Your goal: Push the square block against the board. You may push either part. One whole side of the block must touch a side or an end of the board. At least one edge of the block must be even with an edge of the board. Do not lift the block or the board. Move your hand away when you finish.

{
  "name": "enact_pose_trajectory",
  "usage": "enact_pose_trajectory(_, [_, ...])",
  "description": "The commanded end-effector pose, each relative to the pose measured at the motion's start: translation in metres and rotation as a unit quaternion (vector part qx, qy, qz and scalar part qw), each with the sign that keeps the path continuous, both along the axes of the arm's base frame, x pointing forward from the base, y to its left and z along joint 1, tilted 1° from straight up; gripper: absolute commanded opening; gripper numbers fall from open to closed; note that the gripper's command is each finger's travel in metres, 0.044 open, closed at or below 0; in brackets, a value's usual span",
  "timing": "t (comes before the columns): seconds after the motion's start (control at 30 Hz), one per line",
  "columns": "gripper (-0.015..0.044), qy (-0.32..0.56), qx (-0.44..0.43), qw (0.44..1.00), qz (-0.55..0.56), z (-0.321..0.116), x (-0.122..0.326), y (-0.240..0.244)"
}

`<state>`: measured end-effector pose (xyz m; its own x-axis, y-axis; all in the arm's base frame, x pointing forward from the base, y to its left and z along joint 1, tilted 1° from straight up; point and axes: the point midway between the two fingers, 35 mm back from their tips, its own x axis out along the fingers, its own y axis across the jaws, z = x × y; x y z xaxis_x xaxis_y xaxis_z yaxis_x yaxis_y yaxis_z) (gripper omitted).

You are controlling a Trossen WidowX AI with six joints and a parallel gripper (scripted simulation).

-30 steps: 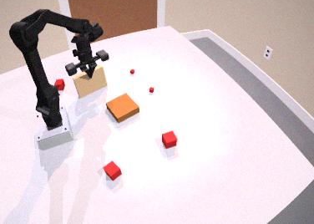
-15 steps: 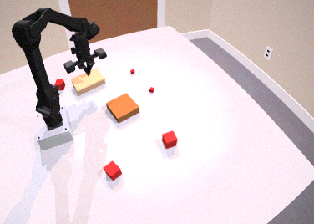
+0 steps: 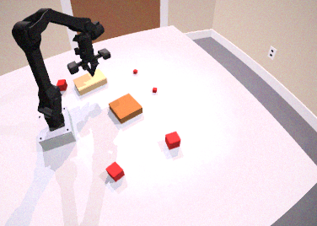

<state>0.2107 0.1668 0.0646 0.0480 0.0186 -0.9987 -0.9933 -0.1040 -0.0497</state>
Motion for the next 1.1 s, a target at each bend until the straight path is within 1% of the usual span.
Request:
enact_pose_trajectory(0.0, [0.0000, 0.004, -0.003, 1.000, 0.002, -0.003, -0.001, -0.009])
enact_pose_trajectory(0.6, [0.0000, 0.004, -0.004, 1.000, 0.002, -0.004, 0.000, -0.035])
enact_pose_trajectory(0.67, [0.0000, 0.000, -0.003, 1.000, 0.000, 0.007, 0.003, -0.030])
enact_pose_trajectory(0.8, [0.0000, 0.003, -0.004, 1.000, 0.002, 0.045, 0.001, -0.031])
enact_pose_trajectory(1.07, [0.0000, 0.004, -0.004, 1.000, 0.002, 0.047, 0.001, -0.031])
